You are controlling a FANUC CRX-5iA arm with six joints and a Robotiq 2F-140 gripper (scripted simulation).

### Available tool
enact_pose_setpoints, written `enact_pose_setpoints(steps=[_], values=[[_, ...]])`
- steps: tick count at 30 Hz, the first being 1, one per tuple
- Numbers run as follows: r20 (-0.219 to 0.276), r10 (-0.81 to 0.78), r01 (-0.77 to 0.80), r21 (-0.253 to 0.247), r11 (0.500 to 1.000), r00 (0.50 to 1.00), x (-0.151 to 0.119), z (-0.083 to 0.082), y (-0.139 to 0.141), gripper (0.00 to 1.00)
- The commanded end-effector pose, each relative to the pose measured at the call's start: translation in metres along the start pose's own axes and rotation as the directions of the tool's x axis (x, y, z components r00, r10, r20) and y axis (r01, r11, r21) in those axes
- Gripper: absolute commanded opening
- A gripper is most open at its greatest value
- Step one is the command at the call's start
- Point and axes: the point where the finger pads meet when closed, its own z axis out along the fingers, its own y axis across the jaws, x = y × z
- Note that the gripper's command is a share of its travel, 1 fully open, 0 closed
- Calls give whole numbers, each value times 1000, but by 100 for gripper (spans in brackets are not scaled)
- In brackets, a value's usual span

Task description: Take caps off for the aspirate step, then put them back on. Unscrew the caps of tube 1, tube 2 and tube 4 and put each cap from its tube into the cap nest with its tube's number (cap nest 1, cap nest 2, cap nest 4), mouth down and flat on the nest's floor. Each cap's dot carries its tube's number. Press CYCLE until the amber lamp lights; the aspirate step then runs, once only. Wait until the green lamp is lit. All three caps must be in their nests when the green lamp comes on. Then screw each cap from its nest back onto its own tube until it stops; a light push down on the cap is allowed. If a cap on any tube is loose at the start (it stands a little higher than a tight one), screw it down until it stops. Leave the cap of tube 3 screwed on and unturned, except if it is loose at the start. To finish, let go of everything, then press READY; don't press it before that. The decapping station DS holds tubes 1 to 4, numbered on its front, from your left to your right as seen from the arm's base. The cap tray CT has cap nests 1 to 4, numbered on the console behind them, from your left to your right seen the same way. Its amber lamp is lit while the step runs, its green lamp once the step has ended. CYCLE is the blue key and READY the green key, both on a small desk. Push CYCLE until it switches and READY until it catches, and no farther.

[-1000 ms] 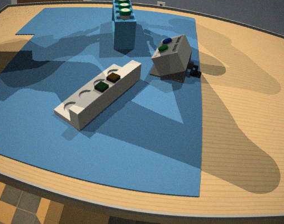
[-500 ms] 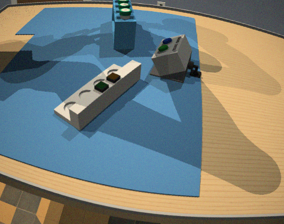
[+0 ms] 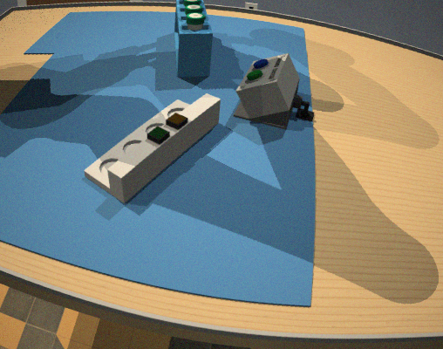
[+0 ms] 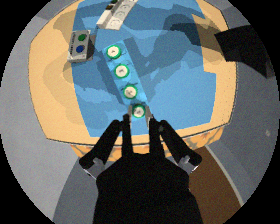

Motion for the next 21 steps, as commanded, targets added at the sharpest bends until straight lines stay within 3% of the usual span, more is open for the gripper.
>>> enact_pose_setpoints(steps=[1,5,8,12,17,21], values=[[4,-226,226,-7,974,974,1,0,0,0],[5,-415,415,-6,910,910,1,0,0,0],[5,-460,460,-6,888,888,1,0,0,0],[6,-627,627,-4,779,779,1,0,0,0],[7,-799,799,-3,601,601,1,0,0,0],[7,-799,799,-3,601,601,1,0,0,0]])
